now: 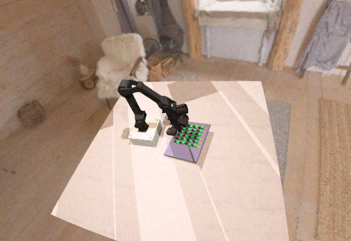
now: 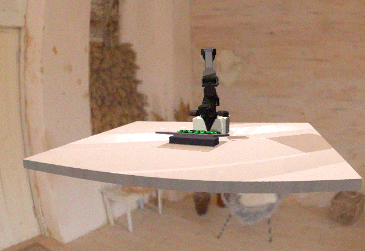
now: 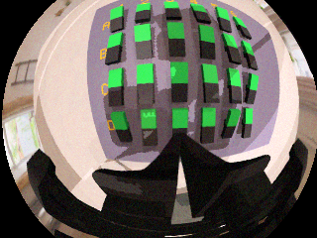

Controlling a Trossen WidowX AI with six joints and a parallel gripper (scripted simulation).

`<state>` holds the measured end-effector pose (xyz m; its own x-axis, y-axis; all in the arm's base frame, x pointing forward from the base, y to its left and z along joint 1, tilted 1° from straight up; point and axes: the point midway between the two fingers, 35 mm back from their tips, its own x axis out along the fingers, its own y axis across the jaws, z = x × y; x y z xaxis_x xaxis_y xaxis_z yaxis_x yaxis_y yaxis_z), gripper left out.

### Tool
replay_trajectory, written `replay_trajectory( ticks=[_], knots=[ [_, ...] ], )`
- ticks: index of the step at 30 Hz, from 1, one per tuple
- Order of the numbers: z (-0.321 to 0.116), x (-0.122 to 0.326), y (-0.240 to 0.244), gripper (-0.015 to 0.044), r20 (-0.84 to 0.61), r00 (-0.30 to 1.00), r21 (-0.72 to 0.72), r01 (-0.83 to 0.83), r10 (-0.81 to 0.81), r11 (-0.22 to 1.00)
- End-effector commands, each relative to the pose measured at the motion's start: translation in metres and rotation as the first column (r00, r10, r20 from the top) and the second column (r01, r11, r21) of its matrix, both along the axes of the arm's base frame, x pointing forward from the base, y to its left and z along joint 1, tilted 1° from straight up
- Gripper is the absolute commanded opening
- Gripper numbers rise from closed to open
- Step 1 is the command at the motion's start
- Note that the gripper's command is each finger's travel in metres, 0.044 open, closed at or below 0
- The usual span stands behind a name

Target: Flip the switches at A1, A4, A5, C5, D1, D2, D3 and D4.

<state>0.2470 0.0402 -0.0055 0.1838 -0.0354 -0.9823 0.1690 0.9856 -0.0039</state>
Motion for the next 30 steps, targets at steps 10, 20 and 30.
replay_trajectory(
  ticks=[10, 20, 30],
  knots=[
    [0.064, -0.009, 0.001, 0.0000, -0.025, 1.000, 0.000, -0.003, 0.003, 1.000],
    [0.064, -0.014, -0.026, 0.0000, -0.026, 1.000, -0.002, -0.003, 0.003, 1.000],
    [0.028, -0.009, -0.028, 0.0000, 0.000, 1.000, -0.007, -0.003, 0.003, 1.000]
  ],
)
